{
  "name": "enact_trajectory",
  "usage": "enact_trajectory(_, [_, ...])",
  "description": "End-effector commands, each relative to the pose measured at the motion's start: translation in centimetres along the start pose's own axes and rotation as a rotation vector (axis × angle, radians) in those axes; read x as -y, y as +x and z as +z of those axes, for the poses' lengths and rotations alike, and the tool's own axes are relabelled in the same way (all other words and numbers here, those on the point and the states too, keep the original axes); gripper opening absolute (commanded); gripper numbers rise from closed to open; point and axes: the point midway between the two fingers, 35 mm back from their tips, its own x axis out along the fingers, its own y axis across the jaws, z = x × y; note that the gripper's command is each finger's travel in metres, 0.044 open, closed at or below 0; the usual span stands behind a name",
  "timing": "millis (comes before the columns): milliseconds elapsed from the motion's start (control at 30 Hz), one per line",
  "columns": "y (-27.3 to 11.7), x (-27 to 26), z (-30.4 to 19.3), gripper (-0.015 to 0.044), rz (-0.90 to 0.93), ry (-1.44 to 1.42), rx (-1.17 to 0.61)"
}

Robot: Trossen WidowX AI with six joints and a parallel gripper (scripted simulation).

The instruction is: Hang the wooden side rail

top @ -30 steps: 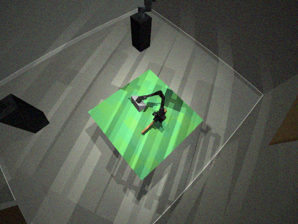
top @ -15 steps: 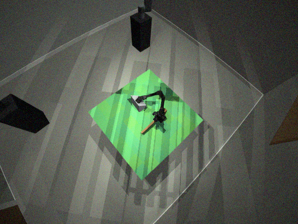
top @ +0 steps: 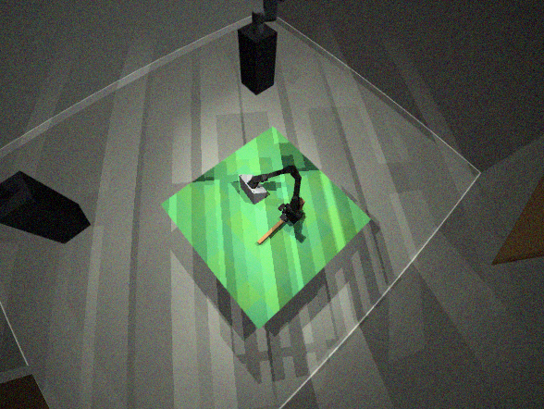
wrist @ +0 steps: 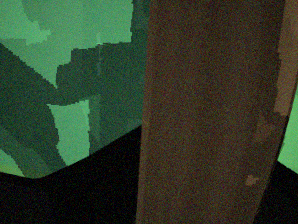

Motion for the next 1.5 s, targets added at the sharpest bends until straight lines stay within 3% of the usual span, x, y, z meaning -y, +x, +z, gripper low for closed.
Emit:
enact_trajectory(0, [-0.47, -0.43, -0.12, 0.0, 0.014, -0.001, -0.001])
enact_trajectory(1467, [-0.34, -0.3, -0.61, 0.0, 0.014, -0.001, -0.001])
